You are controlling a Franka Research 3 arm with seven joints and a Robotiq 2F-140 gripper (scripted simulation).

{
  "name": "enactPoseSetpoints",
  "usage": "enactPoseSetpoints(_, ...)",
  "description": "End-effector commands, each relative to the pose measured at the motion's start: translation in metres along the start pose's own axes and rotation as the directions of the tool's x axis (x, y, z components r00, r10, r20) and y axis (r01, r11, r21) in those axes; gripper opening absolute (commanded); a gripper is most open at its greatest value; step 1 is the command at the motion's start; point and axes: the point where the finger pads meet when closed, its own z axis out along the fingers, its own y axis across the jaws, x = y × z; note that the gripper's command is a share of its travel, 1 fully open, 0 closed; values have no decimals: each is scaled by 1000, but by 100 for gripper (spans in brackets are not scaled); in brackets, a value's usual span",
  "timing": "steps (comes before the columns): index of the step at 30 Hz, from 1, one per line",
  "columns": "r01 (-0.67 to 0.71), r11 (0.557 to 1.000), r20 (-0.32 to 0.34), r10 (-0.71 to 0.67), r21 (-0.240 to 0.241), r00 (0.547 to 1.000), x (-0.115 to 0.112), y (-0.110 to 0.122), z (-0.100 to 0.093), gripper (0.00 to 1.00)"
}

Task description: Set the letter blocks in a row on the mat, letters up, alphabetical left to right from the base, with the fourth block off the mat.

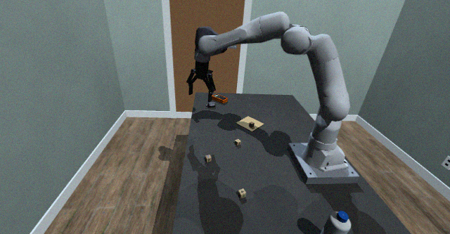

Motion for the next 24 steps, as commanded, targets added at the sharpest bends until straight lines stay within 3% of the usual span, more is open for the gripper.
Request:
enactPoseSetpoints(1, -136, 991, -12, 136, -12, 991, -34, 15, 7, 100)
enactPoseSetpoints(5, -136, 991, -13, 136, -12, 991, -34, 15, 7, 100)
enactPoseSetpoints(7, -150, 987, -33, 148, -53, 988, -95, 54, 23, 100)
enactPoseSetpoints(9, -153, 986, -40, 150, -63, 988, -110, 65, 27, 100)
enactPoseSetpoints(11, -153, 986, -40, 150, -63, 988, -110, 65, 27, 100)
enactPoseSetpoints(12, -158, 984, -58, 154, -82, 986, -141, 91, 36, 100)
enactPoseSetpoints(13, -159, 983, -63, 154, -86, 986, -148, 97, 37, 100)
enactPoseSetpoints(18, -155, 984, -64, 150, -89, 987, -149, 99, 38, 100)
enactPoseSetpoints(19, -162, 982, -75, 155, -95, 985, -164, 113, 42, 100)
enactPoseSetpoints(20, -167, 980, -100, 157, -110, 983, -193, 144, 50, 100)
enactPoseSetpoints(24, -173, 977, -135, 156, -123, 978, -225, 186, 60, 100)
